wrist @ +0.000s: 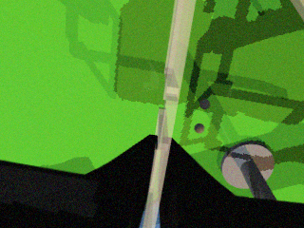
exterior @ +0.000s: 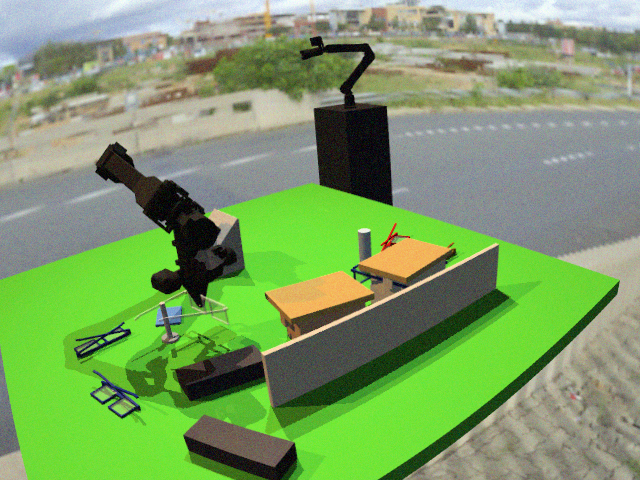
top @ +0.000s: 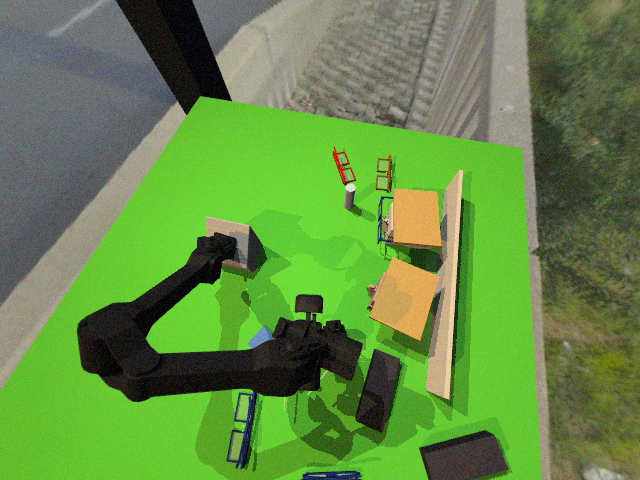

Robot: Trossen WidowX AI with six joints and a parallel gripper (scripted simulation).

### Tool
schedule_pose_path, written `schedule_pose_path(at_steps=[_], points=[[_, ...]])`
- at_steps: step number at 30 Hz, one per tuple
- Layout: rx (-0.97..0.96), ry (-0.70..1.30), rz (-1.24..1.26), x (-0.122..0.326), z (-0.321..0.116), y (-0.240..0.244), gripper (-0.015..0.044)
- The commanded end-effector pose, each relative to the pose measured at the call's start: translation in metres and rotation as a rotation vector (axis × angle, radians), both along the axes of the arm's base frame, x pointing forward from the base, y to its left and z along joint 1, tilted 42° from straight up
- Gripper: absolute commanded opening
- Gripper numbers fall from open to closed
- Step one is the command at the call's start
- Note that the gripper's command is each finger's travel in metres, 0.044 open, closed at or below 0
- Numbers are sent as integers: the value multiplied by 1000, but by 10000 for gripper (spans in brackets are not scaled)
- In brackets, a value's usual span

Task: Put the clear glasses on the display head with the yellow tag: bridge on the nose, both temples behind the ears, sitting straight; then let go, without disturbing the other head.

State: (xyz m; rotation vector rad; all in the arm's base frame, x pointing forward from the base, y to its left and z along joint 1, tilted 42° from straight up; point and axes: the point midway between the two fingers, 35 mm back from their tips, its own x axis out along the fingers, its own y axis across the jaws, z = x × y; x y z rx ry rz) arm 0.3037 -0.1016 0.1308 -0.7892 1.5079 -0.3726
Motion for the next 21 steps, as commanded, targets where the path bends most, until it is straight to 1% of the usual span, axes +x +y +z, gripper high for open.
schedule_pose_path(at_steps=[1,14,21], points=[[-3,-3,-2,-1,1,-1,0],[-3,-3,-2,-7,4,0,0],[0,-2,-2,-11,29,24,0]])
